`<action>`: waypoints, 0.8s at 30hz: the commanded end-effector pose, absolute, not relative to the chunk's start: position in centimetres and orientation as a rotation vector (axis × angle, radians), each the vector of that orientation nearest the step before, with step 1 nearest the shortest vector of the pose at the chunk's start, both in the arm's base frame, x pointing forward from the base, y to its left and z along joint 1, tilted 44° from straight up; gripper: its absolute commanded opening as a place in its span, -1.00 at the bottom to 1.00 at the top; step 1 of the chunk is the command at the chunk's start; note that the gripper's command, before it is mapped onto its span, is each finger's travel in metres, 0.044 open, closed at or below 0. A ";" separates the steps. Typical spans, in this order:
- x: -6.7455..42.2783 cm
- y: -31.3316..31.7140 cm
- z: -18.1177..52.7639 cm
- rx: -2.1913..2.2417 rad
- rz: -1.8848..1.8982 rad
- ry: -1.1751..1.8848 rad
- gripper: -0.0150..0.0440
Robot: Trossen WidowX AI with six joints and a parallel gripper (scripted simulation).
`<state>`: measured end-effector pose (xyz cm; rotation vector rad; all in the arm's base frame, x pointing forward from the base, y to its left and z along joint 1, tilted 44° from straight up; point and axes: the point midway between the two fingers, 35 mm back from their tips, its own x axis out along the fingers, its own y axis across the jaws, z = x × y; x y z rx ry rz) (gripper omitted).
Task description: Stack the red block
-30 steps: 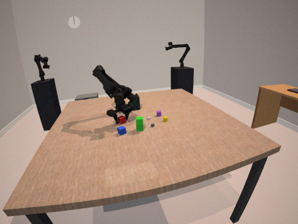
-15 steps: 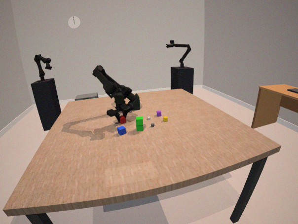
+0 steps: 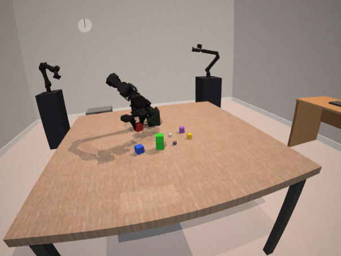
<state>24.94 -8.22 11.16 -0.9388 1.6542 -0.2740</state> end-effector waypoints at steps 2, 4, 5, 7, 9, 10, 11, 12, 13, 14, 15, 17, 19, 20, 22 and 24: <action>25.0 -6.6 12.8 -0.933 -0.272 1.651 -0.49; 25.1 -5.9 13.5 -0.933 -0.272 1.651 -0.49; 25.1 -5.5 13.8 -0.933 -0.271 1.651 -0.49; 25.1 -4.8 14.5 -0.933 -0.271 1.651 -0.49; 25.1 -4.4 15.0 -0.933 -0.271 1.652 -0.49; 25.1 -4.3 15.1 -0.933 -0.271 1.652 -0.49; 25.1 -4.3 15.1 -0.933 -0.271 1.652 -0.49; 25.1 -4.7 14.9 -0.938 -0.272 1.645 -0.49; 25.1 -4.5 15.0 -0.936 -0.272 1.648 -0.49; 25.1 -4.4 15.1 -0.934 -0.272 1.651 -0.49; 25.1 -4.4 15.1 -0.933 -0.271 1.652 -0.49; 25.4 -4.3 15.1 -0.933 -0.271 1.652 -0.49; 26.2 -4.0 15.0 -0.933 -0.271 1.651 -0.49; 26.6 -3.8 15.0 -0.932 -0.271 1.651 -0.49; 27.4 -3.5 14.8 -0.932 -0.271 1.650 -0.49; 28.3 -3.2 14.6 -0.932 -0.271 1.650 -0.49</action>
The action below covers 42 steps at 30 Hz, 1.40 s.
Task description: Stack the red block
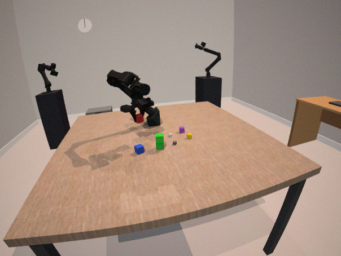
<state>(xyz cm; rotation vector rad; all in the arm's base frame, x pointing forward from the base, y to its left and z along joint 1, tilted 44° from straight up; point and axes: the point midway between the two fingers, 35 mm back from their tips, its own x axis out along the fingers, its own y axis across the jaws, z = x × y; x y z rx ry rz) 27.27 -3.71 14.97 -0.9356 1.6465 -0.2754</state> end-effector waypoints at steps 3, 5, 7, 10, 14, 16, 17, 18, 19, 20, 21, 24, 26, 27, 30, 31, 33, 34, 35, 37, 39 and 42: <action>29.4 -2.7 14.3 -0.931 -0.271 1.649 -0.49; 30.2 -2.3 14.1 -0.931 -0.271 1.649 -0.49; 31.0 -2.0 13.8 -0.931 -0.271 1.648 -0.49; 32.1 -1.4 13.3 -0.930 -0.271 1.648 -0.49; 33.6 -0.7 12.6 -0.930 -0.271 1.647 -0.49; 34.3 -0.4 12.2 -0.929 -0.271 1.646 -0.49; 34.7 -0.2 12.0 -0.929 -0.271 1.646 -0.49; 35.0 0.0 11.8 -0.929 -0.271 1.646 -0.49; 35.4 0.2 11.5 -0.929 -0.271 1.646 -0.49; 35.7 0.4 11.3 -0.929 -0.271 1.646 -0.49; 36.1 0.5 11.1 -0.929 -0.271 1.645 -0.49; 37.1 1.0 10.4 -0.925 -0.274 1.642 -0.49; 37.7 1.2 10.0 -0.925 -0.275 1.642 -0.49; 38.1 1.4 9.8 -0.925 -0.275 1.642 -0.49; 38.9 1.8 9.1 -0.927 -0.273 1.643 -0.49; 39.2 1.9 8.9 -0.927 -0.272 1.643 -0.49; 39.1 2.0 8.8 -0.927 -0.272 1.643 -0.49; 39.0 2.1 8.7 -0.928 -0.272 1.643 -0.49; 39.1 2.0 8.6 -0.928 -0.272 1.643 -0.49; 39.1 1.6 8.2 -0.928 -0.272 1.643 -0.49; 39.1 1.4 8.0 -0.928 -0.272 1.643 -0.49; 39.1 1.2 7.8 -0.928 -0.272 1.643 -0.49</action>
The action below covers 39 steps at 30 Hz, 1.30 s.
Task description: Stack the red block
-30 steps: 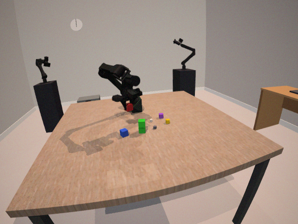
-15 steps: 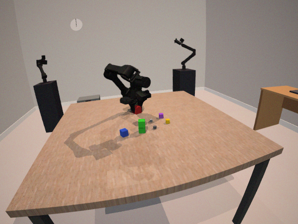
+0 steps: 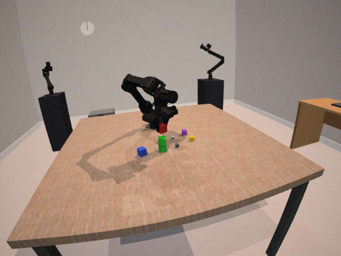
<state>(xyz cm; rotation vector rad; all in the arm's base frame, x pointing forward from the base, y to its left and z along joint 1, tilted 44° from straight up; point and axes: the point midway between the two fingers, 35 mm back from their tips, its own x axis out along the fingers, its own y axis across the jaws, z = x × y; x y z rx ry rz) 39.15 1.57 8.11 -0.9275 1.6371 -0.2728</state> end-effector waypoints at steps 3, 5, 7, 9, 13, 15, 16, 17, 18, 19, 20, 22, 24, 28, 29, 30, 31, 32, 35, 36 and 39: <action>39.1 0.6 7.2 -0.928 -0.272 1.643 -0.49; 39.1 0.0 6.6 -0.928 -0.273 1.643 -0.49; 39.0 -0.5 6.0 -0.928 -0.273 1.643 -0.49; 39.0 -0.7 5.9 -0.928 -0.273 1.643 -0.49; 39.0 -0.7 5.9 -0.928 -0.273 1.643 -0.49; 39.0 -0.7 5.9 -0.928 -0.273 1.643 -0.49; 39.0 -0.7 5.9 -0.928 -0.273 1.643 -0.49; 39.0 -0.7 5.9 -0.928 -0.273 1.643 -0.49; 39.0 -0.7 5.9 -0.928 -0.273 1.643 -0.49; 39.0 -0.7 5.9 -0.928 -0.273 1.643 -0.49; 39.0 -0.7 5.9 -0.928 -0.273 1.643 -0.49; 39.0 -0.7 5.9 -0.928 -0.273 1.643 -0.49; 39.0 -0.7 5.8 -0.928 -0.273 1.643 -0.49; 39.0 -0.8 5.8 -0.928 -0.273 1.643 -0.49; 39.0 -0.8 5.8 -0.928 -0.273 1.643 -0.49; 39.0 -0.8 5.8 -0.928 -0.273 1.643 -0.49; 39.0 -0.8 5.8 -0.928 -0.273 1.643 -0.49; 39.0 -0.8 5.8 -0.928 -0.273 1.643 -0.49; 39.0 -0.7 5.8 -0.928 -0.273 1.643 -0.49; 39.0 -0.6 5.9 -0.928 -0.273 1.643 -0.49; 39.0 -0.7 5.8 -0.923 -0.271 1.645 -0.31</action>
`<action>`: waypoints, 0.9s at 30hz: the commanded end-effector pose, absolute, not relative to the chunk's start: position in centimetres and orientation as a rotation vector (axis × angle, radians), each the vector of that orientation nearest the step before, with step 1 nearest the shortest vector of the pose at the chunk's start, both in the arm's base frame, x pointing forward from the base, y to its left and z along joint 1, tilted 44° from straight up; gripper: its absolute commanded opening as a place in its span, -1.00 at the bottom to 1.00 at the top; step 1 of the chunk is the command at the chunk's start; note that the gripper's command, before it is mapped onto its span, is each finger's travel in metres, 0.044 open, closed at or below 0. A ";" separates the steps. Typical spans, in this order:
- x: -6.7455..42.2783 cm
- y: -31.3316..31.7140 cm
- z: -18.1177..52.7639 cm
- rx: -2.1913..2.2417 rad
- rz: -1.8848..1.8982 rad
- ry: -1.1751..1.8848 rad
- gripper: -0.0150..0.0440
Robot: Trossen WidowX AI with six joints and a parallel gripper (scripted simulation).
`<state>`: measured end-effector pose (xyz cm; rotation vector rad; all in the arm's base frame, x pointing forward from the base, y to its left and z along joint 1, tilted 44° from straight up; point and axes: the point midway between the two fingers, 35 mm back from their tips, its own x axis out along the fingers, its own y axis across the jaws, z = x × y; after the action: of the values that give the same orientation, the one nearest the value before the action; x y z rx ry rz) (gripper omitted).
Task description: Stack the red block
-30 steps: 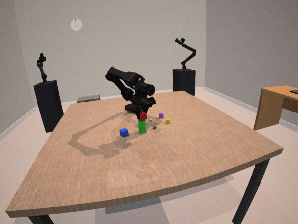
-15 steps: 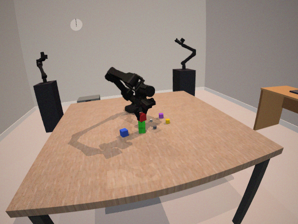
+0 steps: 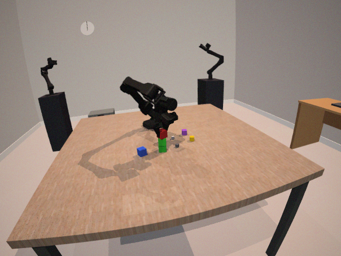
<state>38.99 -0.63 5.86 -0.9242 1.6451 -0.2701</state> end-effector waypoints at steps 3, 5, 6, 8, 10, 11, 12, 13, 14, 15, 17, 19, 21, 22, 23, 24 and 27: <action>39.0 -0.7 5.8 -0.923 -0.271 1.645 -0.05; 39.0 -0.7 5.8 -0.923 -0.271 1.645 0.13; 39.0 -0.7 5.8 -0.923 -0.271 1.645 0.22; 39.0 -0.7 5.8 -0.923 -0.271 1.645 0.40; 39.0 -0.7 5.8 -0.923 -0.271 1.645 0.58; 39.0 -0.7 5.8 -0.923 -0.271 1.645 0.67; 39.0 -0.7 5.8 -0.923 -0.271 1.645 0.75; 39.0 -0.7 5.8 -0.923 -0.271 1.645 0.84; 39.0 -0.7 5.8 -0.923 -0.271 1.645 0.93; 39.0 -0.7 5.8 -0.923 -0.271 1.645 1.00; 39.0 -0.7 5.8 -0.923 -0.271 1.645 1.00; 39.0 -0.7 5.8 -0.923 -0.271 1.645 1.00; 39.0 -0.7 5.8 -0.923 -0.271 1.645 1.00; 39.0 -0.7 5.8 -0.923 -0.271 1.645 1.00; 39.0 -0.7 5.8 -0.923 -0.271 1.645 1.00; 39.0 -0.7 5.8 -0.923 -0.271 1.645 1.00; 39.0 -0.7 5.8 -0.923 -0.271 1.645 1.00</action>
<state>38.99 -0.63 5.84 -0.9243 1.6447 -0.2705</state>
